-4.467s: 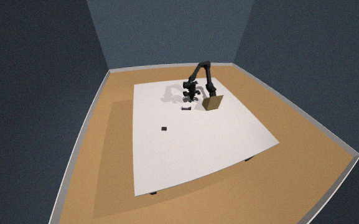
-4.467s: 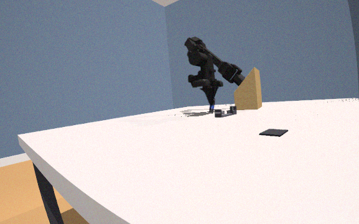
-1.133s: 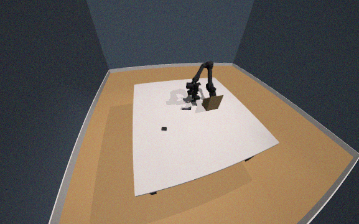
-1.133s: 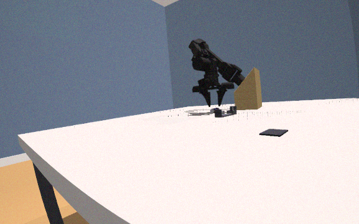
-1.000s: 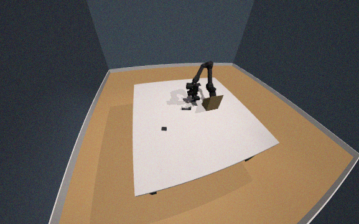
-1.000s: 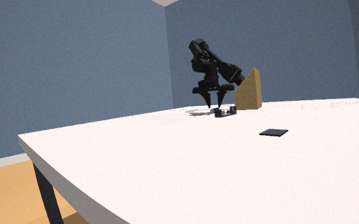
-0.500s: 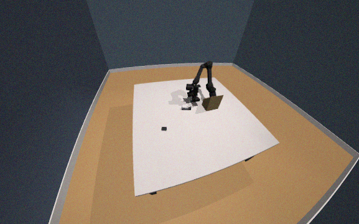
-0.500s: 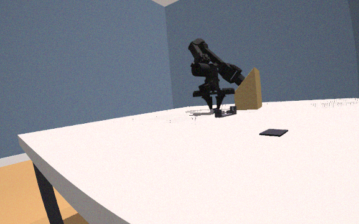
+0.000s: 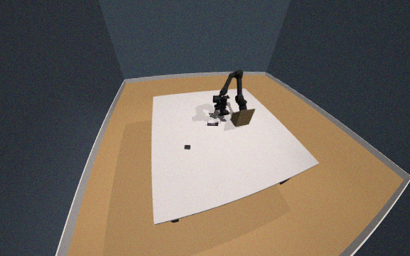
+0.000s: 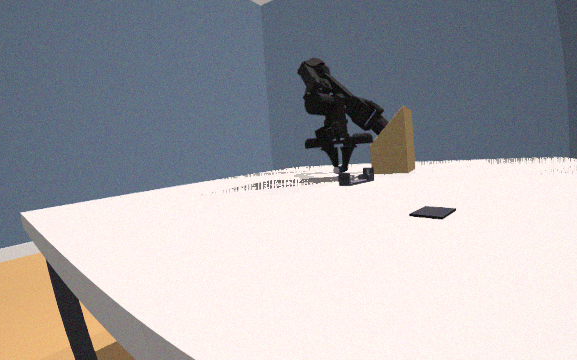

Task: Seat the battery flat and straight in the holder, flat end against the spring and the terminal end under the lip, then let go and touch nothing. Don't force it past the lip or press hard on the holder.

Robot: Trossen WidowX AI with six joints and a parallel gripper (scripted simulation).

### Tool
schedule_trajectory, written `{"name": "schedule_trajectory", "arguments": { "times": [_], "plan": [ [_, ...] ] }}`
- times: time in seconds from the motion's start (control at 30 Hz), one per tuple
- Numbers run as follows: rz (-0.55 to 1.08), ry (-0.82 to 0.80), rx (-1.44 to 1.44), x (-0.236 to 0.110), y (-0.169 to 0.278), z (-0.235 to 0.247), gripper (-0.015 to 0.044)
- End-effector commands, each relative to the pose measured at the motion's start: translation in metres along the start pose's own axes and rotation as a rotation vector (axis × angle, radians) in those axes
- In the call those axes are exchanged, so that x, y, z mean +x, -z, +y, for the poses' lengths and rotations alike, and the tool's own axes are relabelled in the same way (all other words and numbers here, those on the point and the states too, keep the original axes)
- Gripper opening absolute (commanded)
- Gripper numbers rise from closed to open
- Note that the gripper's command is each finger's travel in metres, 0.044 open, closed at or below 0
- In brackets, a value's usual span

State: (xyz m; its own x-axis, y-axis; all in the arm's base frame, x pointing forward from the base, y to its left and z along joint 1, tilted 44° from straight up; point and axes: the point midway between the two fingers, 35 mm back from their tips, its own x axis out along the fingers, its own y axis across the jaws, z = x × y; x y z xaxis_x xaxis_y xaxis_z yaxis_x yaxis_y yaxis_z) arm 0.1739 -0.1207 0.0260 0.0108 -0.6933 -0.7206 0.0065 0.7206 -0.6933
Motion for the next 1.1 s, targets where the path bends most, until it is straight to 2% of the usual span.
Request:
{"name": "schedule_trajectory", "arguments": {
  "times": [0.0,0.1,0.27,0.67,1.07],
  "plan": [
    [-0.015,0.006,0.016,-0.023,-0.003,-0.002,0.0061],
    [-0.015,0.009,0.015,-0.036,-0.002,-0.003,0.0061],
    [-0.016,0.008,0.022,-0.038,-0.005,-0.002,0.0061],
    [-0.019,-0.005,0.132,-0.054,-0.062,0.026,0.0061],
    [-0.019,-0.011,0.242,-0.064,-0.111,0.076,0.0061]
  ]
}}
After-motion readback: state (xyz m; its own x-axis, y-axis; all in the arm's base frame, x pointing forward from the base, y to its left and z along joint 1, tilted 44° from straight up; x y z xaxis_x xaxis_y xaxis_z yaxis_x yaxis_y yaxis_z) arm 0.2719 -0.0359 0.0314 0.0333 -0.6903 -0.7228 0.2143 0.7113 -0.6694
